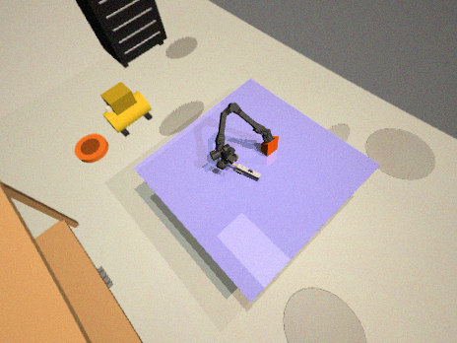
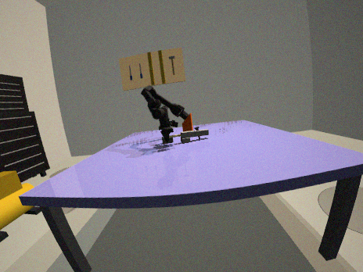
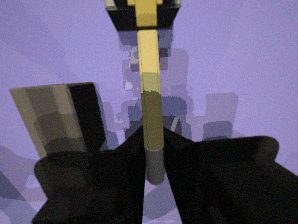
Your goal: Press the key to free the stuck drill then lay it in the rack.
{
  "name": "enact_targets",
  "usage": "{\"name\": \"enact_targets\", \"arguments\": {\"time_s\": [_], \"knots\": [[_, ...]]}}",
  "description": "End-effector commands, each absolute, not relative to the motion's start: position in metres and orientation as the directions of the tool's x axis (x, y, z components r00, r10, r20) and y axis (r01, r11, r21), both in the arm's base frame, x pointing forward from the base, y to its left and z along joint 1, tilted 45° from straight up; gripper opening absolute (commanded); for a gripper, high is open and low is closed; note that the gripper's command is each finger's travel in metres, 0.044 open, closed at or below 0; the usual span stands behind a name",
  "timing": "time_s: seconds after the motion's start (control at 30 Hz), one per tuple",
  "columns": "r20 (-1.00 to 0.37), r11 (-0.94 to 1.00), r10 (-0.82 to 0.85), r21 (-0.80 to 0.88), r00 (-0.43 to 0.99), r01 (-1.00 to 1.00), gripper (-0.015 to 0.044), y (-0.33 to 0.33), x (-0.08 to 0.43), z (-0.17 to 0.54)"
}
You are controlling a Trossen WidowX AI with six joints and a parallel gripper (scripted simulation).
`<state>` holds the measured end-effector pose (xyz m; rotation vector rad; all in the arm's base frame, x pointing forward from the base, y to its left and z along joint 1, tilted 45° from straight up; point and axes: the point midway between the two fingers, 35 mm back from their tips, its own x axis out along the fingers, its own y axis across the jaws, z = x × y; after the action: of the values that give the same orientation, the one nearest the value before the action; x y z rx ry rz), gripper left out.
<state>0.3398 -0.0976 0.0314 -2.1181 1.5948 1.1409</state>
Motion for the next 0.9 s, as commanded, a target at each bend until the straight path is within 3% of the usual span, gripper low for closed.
{"name": "enact_targets", "arguments": {"time_s": [0.0,0.87], "knots": [[-0.710,-0.370,-0.697,0.236,0.100,-0.898,0.0000,-0.100,0.344,0.039],[-0.710,-0.370,-0.697,0.236,0.101,-0.899,0.0000,-0.105,0.348,0.053]]}}
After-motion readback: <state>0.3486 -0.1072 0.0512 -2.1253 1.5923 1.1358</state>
